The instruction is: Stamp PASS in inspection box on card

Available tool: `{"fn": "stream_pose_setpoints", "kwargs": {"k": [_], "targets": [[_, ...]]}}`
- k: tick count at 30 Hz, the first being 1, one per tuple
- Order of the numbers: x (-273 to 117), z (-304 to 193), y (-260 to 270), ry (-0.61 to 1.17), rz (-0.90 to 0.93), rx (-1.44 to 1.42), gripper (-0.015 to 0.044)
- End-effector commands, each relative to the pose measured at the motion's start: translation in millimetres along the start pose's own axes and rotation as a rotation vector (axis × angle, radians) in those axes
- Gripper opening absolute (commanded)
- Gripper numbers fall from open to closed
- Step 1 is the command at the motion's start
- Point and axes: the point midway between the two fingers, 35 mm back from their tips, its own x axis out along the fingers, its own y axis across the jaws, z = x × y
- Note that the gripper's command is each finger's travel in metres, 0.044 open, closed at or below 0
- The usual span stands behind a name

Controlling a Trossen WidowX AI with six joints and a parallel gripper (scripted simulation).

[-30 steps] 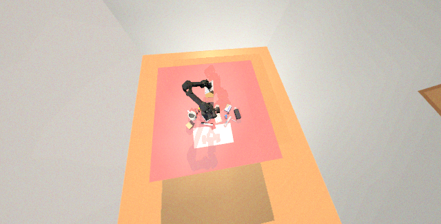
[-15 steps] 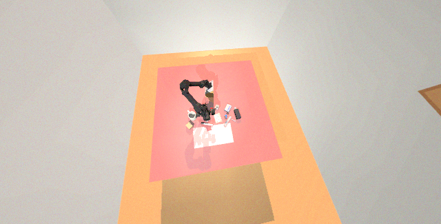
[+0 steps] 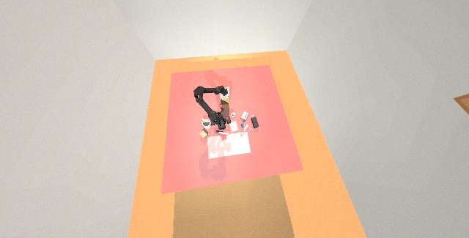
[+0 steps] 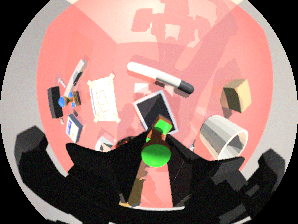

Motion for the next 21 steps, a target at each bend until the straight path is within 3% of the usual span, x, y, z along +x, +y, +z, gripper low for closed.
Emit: {"fn": "stream_pose_setpoints", "kwargs": {"k": [1,21], "targets": [[3.3,0.1,-0.3,-0.001,-0.003,-0.004,0.0000],[16.6,0.4,-0.4,-0.001,-0.005,-0.003,0.0000]]}}
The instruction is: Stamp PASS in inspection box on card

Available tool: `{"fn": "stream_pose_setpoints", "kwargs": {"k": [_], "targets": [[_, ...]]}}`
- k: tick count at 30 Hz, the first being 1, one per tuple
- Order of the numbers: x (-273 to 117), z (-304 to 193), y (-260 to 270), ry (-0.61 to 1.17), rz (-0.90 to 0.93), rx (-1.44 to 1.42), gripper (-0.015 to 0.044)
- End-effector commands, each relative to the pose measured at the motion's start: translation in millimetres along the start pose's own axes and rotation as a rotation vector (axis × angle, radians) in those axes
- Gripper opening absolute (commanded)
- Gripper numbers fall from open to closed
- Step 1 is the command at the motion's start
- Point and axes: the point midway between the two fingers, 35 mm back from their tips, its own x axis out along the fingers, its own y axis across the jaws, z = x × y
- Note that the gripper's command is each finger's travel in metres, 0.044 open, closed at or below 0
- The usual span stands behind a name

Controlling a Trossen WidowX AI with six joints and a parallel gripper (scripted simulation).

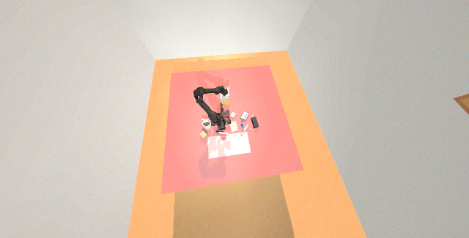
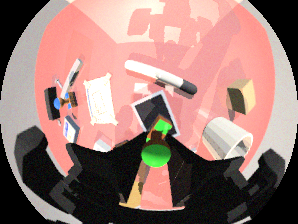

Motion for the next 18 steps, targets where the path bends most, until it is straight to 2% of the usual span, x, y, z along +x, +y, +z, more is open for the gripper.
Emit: {"fn": "stream_pose_setpoints", "kwargs": {"k": [1,18], "targets": [[3.3,-0.1,-0.4,0.000,-0.003,-0.004,0.0000],[14.5,-0.4,-0.6,0.000,-0.005,-0.003,0.0000]]}}
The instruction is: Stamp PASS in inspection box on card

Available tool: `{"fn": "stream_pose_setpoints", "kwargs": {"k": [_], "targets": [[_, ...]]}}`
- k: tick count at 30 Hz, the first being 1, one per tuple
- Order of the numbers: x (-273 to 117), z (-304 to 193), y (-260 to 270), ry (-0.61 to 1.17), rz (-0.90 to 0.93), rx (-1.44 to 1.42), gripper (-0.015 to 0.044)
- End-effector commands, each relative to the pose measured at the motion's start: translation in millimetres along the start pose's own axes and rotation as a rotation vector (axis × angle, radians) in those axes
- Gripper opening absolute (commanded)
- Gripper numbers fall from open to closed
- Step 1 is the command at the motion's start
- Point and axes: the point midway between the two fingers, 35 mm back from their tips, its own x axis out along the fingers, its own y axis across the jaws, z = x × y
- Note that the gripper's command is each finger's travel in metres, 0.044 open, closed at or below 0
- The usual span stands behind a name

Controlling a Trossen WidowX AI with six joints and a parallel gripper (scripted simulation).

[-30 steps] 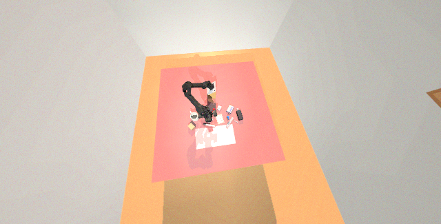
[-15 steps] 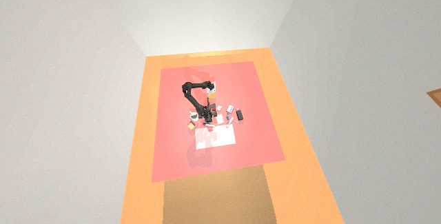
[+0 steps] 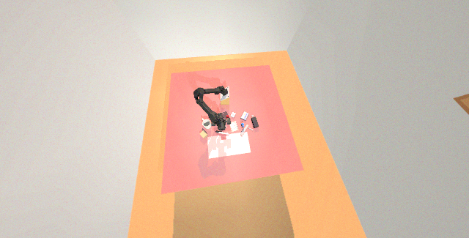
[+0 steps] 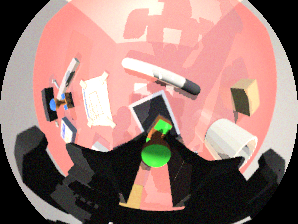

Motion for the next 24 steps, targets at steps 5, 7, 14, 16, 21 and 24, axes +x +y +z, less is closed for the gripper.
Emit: {"fn": "stream_pose_setpoints", "kwargs": {"k": [5,7,14,16,21,24], "targets": [[5.9,-0.4,-0.5,0.000,-0.004,-0.004,0.0000],[7.2,-0.4,-0.5,0.000,-0.004,-0.004,0.0000],[11.7,-0.8,-0.7,0.000,-0.005,-0.003,0.0000],[13.0,-0.9,-0.7,0.000,-0.006,-0.003,0.0000],[16.2,-1.2,-0.8,0.000,-0.006,-0.003,0.0000],[17.2,-1.3,-0.9,0.000,-0.007,-0.003,0.0000]]}}
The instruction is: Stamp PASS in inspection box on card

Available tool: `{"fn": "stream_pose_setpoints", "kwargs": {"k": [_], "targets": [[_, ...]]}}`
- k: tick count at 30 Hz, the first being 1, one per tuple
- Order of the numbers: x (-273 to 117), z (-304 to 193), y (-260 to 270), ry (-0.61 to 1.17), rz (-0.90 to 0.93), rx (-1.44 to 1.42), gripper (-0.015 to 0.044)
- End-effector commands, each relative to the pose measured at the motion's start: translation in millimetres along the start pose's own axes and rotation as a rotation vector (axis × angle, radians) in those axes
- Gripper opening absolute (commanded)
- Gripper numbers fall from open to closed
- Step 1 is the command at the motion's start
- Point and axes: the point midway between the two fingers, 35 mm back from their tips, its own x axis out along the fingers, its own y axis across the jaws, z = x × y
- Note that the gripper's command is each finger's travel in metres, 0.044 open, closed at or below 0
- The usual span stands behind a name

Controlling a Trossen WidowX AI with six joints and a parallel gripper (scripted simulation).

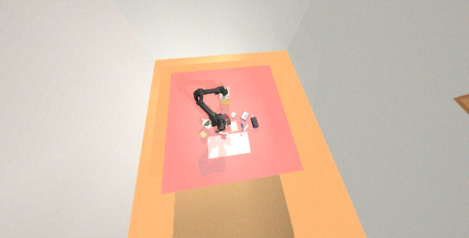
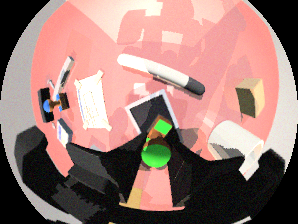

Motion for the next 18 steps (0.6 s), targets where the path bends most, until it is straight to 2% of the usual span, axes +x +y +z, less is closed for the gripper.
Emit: {"fn": "stream_pose_setpoints", "kwargs": {"k": [1,18], "targets": [[1.7,-0.2,-0.4,0.000,-0.003,-0.004,0.0000],[4.9,-0.2,-0.5,0.000,-0.003,0.000,0.0000]]}}
